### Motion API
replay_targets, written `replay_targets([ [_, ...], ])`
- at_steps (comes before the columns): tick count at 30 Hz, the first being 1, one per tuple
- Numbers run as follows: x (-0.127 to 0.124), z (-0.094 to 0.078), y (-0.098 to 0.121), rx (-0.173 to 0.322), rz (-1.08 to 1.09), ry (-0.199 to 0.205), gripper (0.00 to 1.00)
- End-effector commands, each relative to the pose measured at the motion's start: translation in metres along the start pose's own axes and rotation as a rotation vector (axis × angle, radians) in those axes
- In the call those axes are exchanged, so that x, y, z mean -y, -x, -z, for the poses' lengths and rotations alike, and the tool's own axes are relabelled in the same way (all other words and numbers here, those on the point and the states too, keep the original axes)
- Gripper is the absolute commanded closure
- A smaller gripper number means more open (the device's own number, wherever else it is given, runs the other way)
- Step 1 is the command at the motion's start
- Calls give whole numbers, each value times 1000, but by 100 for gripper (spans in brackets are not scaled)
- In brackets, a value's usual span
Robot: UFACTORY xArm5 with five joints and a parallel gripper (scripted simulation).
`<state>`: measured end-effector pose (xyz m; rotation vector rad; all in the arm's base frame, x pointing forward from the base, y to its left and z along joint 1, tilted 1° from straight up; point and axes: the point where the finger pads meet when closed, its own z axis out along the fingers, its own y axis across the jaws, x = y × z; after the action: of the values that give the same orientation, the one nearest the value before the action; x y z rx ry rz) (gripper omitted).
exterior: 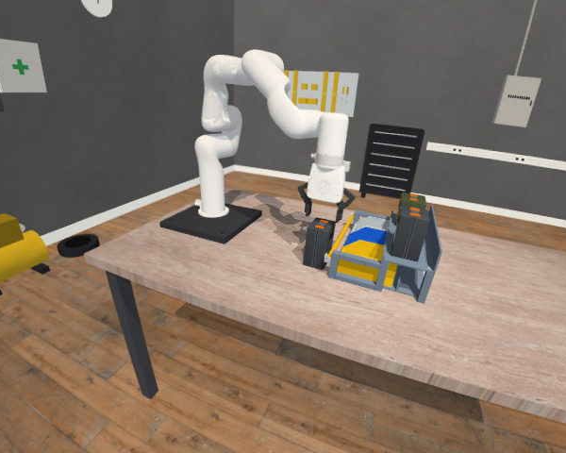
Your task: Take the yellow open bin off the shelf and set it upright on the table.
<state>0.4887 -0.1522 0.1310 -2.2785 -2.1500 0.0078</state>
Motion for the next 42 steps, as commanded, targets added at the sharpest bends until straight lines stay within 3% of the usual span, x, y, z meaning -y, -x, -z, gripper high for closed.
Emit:
replay_targets([
  [1,-1,2,0,1,-1,4,0],
  [13,-1,2,0,1,-1,4,0],
  [42,-1,-47,0,3,5,3,0],
])
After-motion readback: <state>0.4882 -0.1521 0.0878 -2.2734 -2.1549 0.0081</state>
